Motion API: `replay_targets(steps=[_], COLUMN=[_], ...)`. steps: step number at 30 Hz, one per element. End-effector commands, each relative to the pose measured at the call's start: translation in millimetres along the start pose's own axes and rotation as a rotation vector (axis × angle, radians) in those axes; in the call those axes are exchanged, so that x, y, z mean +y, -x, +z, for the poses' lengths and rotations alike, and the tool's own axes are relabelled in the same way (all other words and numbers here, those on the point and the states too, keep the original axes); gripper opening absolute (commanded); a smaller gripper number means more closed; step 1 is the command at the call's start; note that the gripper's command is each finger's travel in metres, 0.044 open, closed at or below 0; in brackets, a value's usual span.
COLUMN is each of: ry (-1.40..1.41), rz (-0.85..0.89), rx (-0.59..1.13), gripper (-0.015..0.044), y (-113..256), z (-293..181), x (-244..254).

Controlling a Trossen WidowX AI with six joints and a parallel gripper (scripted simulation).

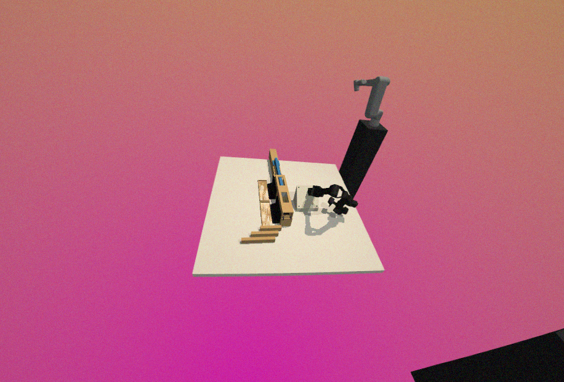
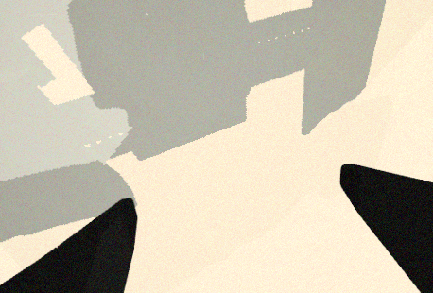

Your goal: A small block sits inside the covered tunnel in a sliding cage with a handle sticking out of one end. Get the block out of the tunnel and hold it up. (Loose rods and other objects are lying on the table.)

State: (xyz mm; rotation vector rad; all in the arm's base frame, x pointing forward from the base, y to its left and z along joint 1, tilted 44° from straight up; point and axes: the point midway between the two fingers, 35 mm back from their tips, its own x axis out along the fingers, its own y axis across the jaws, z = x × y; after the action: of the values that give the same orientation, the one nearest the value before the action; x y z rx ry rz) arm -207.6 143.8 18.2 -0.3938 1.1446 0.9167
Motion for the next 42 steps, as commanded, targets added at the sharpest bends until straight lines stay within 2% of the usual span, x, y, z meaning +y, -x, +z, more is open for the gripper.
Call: replay_targets(steps=[1, 12, 19, 26, 37, 42], ry=[0.021, 0.070, 0.029, -0.016, 0.021, -0.027], rz=[0.044, 0.212, 0.364, 0.500, 0.557, 0.504], rx=[0.040, 0.087, 0.028, -0.102, -0.350, -0.428], gripper=[0.0440, 0.0440, 0.0440, 0.0440, 0.0440, 0.0440], y=[6.6, 29.4, 49.3, 75.3, 105.6, 104.7], z=[10.9, 59.7, 122.8, 198.9, 309.1, 361.2], x=[17.1, 62.4, 93.8, 110.1, 102.6, 69.0])
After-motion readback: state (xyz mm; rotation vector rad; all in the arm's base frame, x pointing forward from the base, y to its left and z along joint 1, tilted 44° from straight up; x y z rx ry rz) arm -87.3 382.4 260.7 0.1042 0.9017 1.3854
